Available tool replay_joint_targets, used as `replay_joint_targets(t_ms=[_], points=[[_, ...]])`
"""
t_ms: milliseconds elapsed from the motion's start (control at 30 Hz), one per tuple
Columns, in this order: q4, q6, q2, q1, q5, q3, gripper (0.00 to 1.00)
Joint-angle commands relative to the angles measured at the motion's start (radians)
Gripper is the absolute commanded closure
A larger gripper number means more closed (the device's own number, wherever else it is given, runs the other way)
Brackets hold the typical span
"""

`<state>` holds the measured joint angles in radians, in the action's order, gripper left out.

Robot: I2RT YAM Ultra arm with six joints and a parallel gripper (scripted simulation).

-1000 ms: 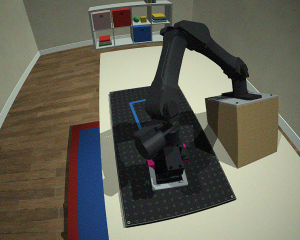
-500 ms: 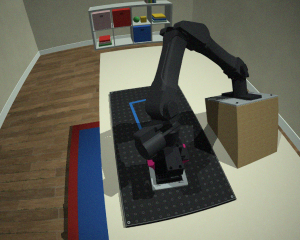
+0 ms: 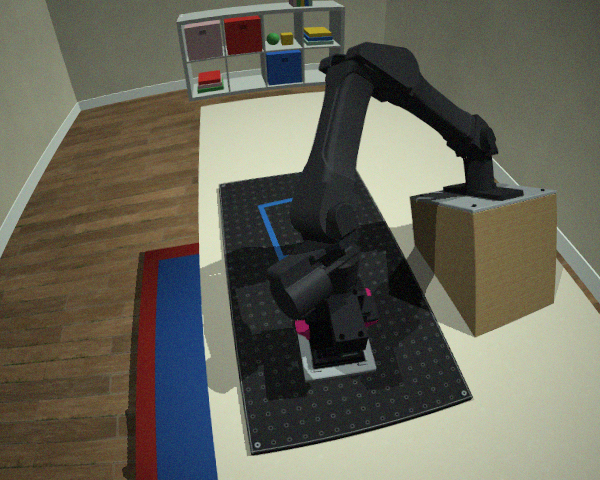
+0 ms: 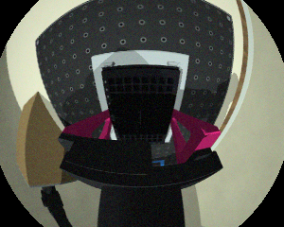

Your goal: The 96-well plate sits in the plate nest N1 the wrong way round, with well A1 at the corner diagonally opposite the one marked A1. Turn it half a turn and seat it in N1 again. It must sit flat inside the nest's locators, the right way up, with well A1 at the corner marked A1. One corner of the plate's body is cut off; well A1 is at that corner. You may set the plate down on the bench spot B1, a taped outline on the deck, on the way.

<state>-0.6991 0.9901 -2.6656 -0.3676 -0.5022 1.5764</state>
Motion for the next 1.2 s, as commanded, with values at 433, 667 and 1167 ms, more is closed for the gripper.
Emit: replay_joint_targets(t_ms=[433,667,1167], points=[[0.007,0.003,0.004,-0.003,0.000,0.001,0.00],[0.007,0.003,0.004,-0.003,0.000,0.001,0.00],[-0.026,-0.011,0.024,-0.015,0.003,0.007,0.00]])
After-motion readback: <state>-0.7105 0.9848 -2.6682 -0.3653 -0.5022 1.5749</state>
